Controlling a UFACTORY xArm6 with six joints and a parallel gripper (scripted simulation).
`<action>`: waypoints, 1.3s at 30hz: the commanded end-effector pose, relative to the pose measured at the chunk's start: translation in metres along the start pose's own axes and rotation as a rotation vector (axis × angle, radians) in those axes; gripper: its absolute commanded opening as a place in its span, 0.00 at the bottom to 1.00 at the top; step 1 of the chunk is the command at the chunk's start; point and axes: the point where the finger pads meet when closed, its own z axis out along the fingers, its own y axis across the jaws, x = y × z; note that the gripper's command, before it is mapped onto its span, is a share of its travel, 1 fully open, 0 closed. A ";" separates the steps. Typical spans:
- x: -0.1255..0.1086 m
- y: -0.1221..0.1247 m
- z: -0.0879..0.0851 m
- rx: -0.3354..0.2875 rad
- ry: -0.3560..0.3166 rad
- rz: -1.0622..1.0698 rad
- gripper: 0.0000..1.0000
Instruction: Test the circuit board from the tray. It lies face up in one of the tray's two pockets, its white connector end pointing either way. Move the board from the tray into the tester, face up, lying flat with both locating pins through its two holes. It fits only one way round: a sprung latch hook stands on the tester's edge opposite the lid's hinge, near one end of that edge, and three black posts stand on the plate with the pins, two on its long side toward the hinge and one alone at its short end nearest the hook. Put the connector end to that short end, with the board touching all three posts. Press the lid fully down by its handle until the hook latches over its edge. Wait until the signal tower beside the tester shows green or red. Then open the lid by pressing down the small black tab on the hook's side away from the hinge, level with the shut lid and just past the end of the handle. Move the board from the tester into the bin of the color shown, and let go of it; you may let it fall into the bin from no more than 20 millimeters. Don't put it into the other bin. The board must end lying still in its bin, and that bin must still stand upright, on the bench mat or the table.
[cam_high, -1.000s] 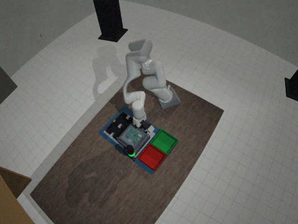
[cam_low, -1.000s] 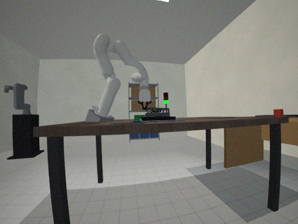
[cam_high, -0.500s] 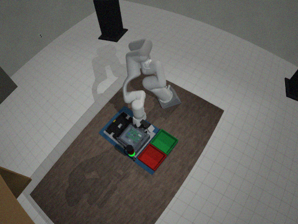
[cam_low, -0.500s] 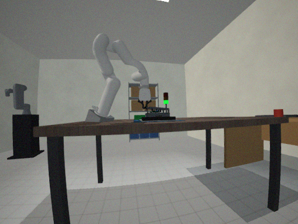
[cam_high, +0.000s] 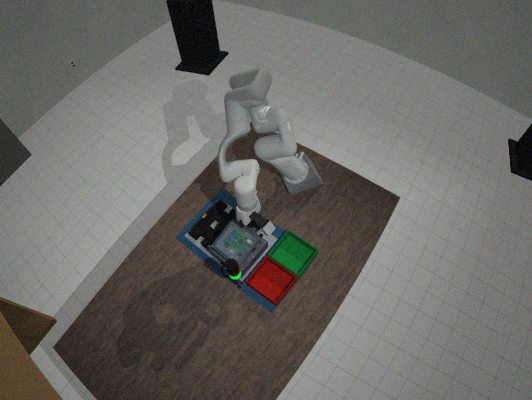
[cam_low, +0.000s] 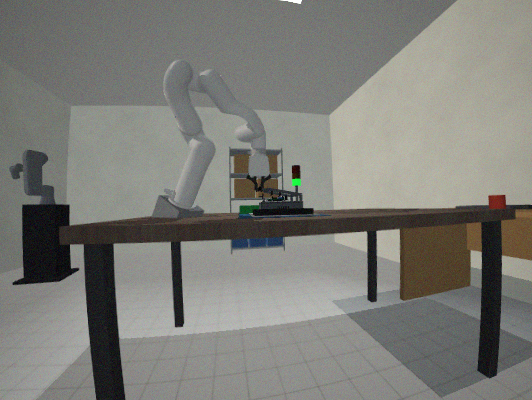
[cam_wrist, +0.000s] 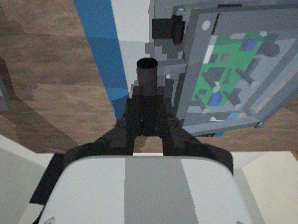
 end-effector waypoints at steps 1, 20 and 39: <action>0.000 0.004 -0.010 -0.004 0.002 0.001 0.00; 0.000 0.022 -0.058 -0.004 0.002 0.001 0.00; 0.000 0.061 -0.105 -0.004 0.002 0.001 0.00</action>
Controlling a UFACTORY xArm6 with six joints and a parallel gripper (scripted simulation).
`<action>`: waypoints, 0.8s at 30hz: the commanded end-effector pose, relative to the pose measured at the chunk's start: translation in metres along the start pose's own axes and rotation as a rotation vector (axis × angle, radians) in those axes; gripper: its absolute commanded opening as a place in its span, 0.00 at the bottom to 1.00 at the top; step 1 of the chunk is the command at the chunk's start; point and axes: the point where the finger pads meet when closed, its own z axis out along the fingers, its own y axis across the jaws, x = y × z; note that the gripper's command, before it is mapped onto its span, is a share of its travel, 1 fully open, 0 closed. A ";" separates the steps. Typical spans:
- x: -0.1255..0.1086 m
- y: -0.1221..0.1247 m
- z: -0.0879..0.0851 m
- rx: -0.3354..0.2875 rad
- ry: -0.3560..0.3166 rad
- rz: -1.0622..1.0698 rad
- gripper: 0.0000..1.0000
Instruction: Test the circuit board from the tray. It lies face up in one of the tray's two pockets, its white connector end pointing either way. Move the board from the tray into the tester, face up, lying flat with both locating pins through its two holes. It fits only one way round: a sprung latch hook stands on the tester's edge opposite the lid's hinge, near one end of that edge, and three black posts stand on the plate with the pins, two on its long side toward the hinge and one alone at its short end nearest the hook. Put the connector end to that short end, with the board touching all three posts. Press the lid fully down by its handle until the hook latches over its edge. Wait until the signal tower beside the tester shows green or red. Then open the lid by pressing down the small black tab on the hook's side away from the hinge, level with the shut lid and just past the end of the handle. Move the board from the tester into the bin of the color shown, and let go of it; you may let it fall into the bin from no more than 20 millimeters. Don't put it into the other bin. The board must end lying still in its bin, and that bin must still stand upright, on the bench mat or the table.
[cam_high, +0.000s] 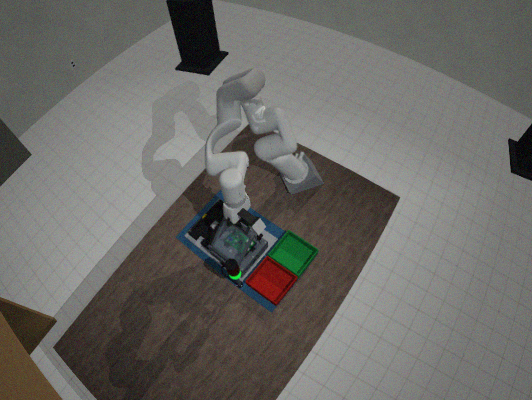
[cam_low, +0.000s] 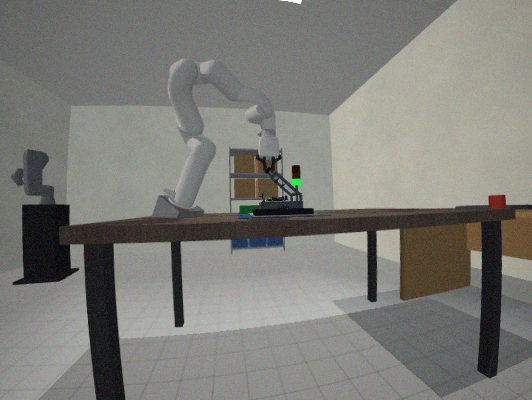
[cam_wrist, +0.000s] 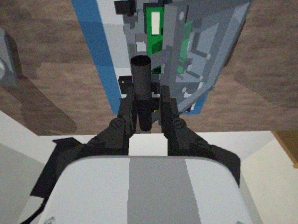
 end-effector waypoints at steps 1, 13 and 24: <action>0.000 0.014 -0.013 -0.002 0.000 0.000 0.00; 0.000 0.043 -0.032 -0.002 0.000 0.000 0.00; 0.001 0.070 -0.045 -0.002 0.000 0.000 0.00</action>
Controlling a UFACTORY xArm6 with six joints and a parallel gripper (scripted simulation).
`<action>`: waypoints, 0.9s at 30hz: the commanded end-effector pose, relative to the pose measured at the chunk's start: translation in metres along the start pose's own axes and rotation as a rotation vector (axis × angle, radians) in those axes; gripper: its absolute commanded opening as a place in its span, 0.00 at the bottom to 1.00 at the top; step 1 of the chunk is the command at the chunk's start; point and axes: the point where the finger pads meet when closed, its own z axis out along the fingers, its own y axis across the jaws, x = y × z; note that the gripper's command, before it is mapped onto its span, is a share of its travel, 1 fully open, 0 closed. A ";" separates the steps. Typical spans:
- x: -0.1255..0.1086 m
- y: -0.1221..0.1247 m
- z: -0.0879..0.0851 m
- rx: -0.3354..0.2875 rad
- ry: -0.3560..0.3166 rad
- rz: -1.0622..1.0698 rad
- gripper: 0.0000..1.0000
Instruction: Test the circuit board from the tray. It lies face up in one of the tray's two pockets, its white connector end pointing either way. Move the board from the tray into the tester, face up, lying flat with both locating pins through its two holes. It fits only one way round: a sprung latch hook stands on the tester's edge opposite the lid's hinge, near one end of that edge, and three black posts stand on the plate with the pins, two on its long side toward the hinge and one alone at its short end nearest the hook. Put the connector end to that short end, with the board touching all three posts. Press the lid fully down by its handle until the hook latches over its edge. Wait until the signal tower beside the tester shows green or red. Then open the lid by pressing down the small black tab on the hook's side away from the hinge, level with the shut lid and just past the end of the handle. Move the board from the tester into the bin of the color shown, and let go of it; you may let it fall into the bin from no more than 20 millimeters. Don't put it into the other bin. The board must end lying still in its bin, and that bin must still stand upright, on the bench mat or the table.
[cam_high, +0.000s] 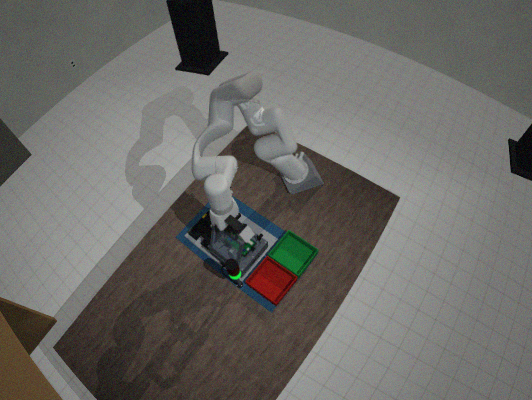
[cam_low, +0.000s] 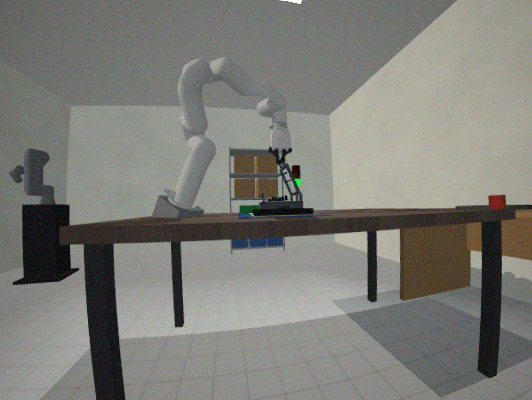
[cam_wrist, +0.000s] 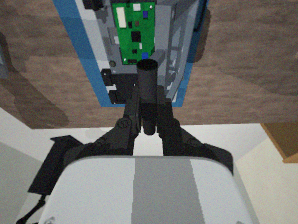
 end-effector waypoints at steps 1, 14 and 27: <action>0.000 0.014 -0.006 -0.002 0.002 0.001 0.00; 0.000 0.045 -0.014 -0.002 0.002 0.001 0.00; 0.000 0.075 -0.016 -0.002 0.002 0.001 0.00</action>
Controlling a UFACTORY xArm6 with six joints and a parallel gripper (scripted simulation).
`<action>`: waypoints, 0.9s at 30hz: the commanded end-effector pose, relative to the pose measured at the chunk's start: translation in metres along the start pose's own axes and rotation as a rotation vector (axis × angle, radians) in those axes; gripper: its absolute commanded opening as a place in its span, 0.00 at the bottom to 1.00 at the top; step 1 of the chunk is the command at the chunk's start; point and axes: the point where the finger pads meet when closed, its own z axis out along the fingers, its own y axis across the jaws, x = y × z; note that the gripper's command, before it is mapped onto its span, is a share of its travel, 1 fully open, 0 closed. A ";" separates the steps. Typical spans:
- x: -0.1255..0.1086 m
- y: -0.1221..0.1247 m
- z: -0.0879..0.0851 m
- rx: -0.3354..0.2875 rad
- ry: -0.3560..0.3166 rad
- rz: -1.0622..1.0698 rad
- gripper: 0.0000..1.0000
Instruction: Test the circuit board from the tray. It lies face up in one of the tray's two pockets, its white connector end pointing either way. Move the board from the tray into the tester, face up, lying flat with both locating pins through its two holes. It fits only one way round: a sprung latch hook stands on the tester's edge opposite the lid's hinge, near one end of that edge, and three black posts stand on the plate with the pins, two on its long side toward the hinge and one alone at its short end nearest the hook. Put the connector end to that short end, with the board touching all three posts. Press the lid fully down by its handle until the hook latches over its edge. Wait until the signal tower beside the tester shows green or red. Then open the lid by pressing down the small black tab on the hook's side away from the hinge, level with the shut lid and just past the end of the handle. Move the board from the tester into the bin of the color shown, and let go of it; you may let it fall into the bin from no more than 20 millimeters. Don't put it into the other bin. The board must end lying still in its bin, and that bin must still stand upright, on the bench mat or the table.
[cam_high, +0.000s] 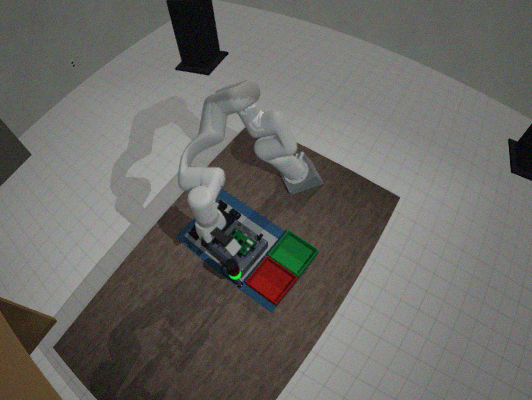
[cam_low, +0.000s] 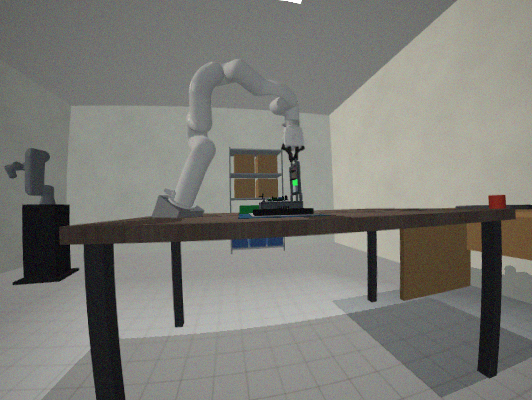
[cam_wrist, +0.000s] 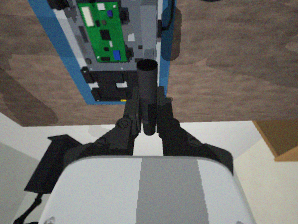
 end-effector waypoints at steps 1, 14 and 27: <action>0.000 0.011 -0.002 -0.003 0.002 0.001 0.00; 0.000 0.027 -0.001 -0.003 0.002 0.001 0.00; 0.000 0.036 0.001 -0.003 0.002 0.001 0.00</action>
